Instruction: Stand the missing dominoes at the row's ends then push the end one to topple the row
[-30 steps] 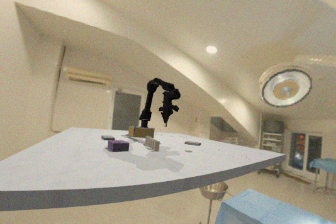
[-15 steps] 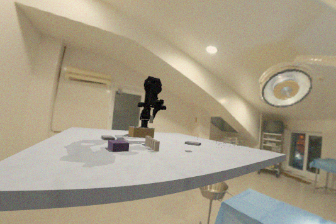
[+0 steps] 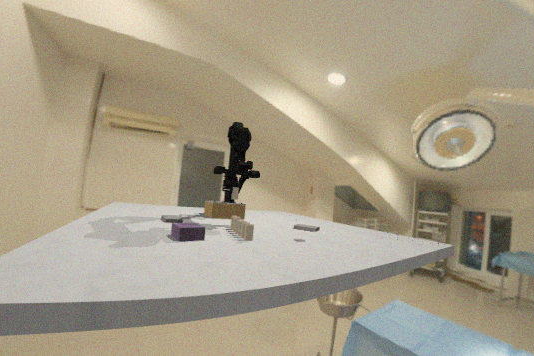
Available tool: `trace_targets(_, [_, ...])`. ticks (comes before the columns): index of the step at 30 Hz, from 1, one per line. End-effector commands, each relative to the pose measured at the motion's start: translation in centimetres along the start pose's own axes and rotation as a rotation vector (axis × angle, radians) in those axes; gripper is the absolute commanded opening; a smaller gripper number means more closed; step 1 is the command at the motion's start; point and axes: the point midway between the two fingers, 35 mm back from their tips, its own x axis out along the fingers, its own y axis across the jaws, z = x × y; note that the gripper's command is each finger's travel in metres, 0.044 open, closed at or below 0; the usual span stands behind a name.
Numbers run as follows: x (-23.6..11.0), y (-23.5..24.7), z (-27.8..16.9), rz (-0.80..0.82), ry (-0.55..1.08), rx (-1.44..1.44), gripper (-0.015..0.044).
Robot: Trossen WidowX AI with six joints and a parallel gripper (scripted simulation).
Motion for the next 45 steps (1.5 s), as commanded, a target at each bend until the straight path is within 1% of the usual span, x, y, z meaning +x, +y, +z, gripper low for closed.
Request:
trace_targets(1, [2.6, -0.1, 0.0, 0.000, 0.017, 0.008, 0.0107])
trace_targets(15, [10.7, 0.0, -0.8, 0.000, 0.018, 0.008, 0.0107])
trace_targets(28, [11.1, 0.0, -0.9, 0.000, 0.018, 0.008, 0.0107])
trace_targets(40, [11.1, 0.0, -0.9, 0.000, 0.018, 0.008, 0.0422])
trace_targets(41, [11.1, 0.0, -0.9, 0.000, 0.018, 0.008, 0.0440])
trace_targets(44, [10.8, 0.0, -0.8, 0.000, 0.018, 0.008, 0.0440])
trace_targets(45, [9.9, 0.0, -0.6, 0.000, 0.017, 0.008, 0.0440])
